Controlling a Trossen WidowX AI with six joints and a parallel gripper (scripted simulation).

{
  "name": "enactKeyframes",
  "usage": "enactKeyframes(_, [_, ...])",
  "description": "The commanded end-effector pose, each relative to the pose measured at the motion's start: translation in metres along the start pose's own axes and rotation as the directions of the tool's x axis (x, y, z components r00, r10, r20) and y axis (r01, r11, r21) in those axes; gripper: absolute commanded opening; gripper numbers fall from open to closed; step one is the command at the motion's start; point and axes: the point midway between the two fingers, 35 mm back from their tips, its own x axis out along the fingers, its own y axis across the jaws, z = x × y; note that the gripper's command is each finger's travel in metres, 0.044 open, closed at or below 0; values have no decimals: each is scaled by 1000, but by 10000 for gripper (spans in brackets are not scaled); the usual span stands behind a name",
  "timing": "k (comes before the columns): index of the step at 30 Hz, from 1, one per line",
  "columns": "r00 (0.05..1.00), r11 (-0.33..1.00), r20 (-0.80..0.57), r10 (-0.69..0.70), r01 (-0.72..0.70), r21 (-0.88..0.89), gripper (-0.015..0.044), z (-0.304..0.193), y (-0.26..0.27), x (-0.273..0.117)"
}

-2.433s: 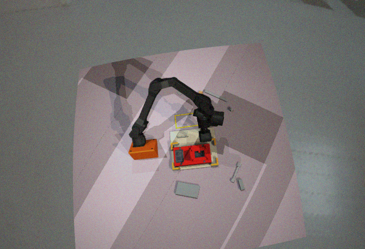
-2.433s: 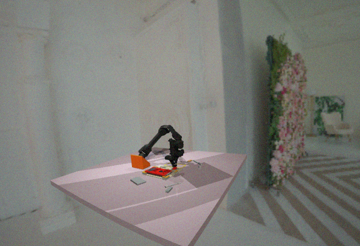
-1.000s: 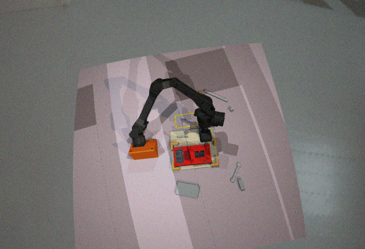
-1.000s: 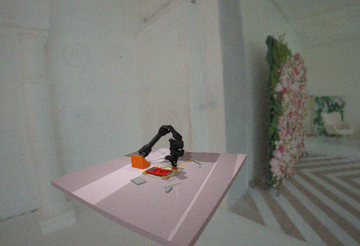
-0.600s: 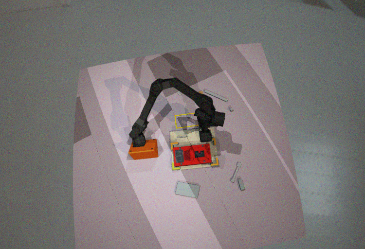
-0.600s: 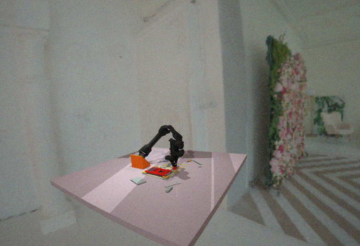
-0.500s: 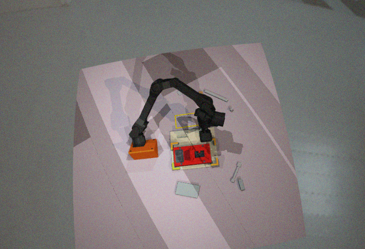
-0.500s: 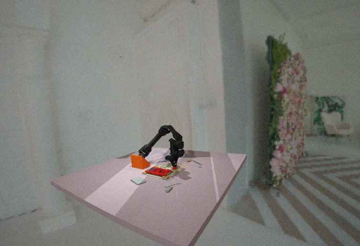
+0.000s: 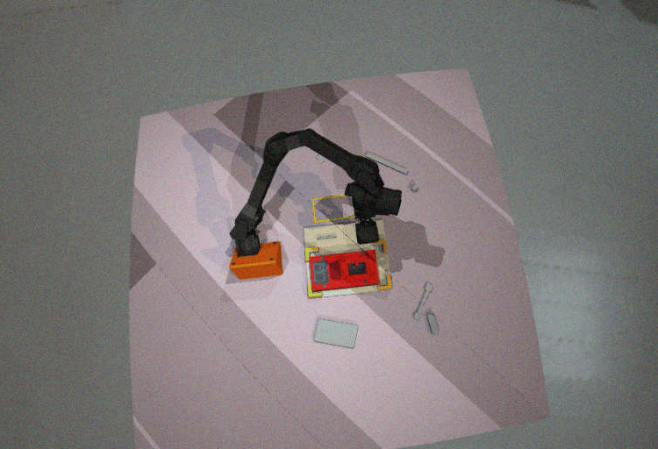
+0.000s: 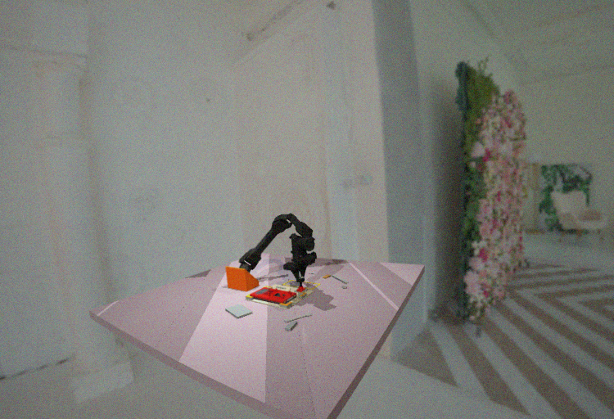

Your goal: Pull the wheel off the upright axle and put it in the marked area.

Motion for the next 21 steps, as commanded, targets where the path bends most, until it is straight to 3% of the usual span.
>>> enactKeyframes(1, [1000, 1000, -1, -3, 3, -6, 0, 0, 0, -2])
enactKeyframes(21, [1000, 1000, -1, -2, 2, -4, 0, 0, 0, -9])
